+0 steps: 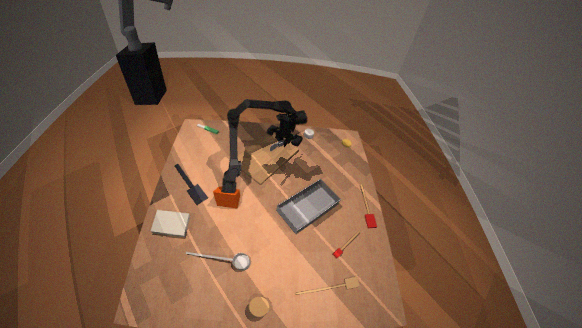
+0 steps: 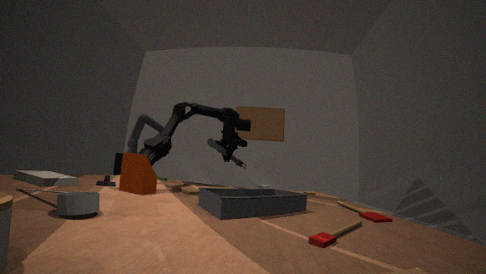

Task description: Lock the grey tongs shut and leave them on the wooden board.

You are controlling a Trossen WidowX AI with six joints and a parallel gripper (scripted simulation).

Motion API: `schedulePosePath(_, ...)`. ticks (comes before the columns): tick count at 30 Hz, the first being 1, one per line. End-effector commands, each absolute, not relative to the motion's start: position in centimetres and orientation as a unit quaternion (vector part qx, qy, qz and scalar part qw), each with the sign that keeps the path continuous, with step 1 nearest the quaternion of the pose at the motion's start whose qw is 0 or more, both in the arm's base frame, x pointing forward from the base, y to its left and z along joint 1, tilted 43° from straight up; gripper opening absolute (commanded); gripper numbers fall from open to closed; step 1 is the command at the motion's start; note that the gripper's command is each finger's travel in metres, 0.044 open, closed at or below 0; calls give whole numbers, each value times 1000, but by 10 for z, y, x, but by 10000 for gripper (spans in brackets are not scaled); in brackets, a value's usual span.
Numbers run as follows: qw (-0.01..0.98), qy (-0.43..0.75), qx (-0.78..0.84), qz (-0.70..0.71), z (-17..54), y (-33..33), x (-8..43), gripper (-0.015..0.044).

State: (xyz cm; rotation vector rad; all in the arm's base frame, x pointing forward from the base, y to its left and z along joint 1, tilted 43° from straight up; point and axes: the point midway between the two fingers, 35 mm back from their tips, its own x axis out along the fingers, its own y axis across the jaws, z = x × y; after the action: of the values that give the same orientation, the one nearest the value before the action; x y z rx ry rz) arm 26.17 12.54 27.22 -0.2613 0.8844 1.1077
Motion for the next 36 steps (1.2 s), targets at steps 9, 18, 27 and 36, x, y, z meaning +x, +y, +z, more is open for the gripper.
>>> schedulePosePath(9,701,261,-303,590,279,136,245,-150)
schedulePosePath(18,638,147,-423,627,284,142,233,-150)
schedulePosePath(27,554,28,-529,642,289,148,221,-150)
schedulePosePath(36,454,-93,-619,634,293,153,209,-150)
